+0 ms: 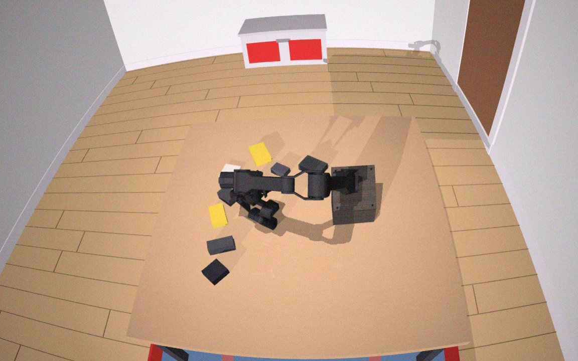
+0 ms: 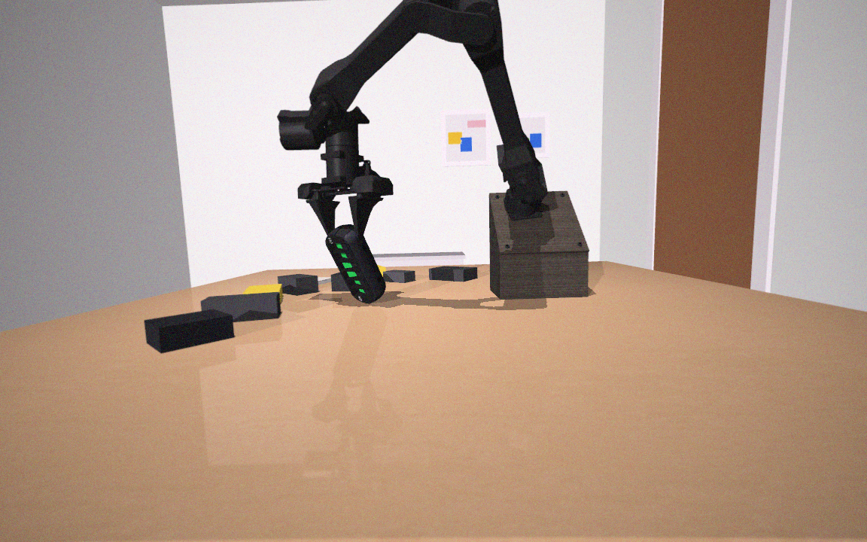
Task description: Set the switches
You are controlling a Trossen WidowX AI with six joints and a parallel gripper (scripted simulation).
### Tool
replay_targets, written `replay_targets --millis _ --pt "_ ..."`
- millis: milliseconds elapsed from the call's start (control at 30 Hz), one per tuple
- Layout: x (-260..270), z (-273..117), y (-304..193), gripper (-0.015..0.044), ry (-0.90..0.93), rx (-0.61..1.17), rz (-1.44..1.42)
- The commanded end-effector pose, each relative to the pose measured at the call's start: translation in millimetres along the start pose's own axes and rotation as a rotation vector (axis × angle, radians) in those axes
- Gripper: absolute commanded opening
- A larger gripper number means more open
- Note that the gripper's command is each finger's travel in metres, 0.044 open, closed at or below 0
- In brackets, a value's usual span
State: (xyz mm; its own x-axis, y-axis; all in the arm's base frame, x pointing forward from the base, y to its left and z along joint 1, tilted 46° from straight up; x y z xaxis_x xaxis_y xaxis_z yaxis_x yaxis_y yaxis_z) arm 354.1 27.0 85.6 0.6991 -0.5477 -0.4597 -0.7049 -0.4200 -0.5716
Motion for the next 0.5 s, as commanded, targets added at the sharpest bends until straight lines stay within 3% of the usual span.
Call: replay_targets --millis 0,467 --pt "-0.9 3.0 9.7 0.0338 -0.004 -0.021 0.009" --pt "0.3 0.8 20.9 0.0338 -0.004 -0.021 0.009"
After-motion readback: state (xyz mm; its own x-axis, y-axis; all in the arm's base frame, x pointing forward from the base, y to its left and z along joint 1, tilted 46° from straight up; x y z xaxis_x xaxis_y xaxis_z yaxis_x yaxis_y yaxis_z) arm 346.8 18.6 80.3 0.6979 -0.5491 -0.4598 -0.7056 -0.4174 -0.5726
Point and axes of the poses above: the point midway between the two fingers, 35 mm back from their tips, its own z axis out along the fingers, its own x axis across the jaws, y = z × x, the point moved 2 cm from there along -z, back along the fingers, and after that the axes turned 6 degrees about z, right-handed, at the moved point
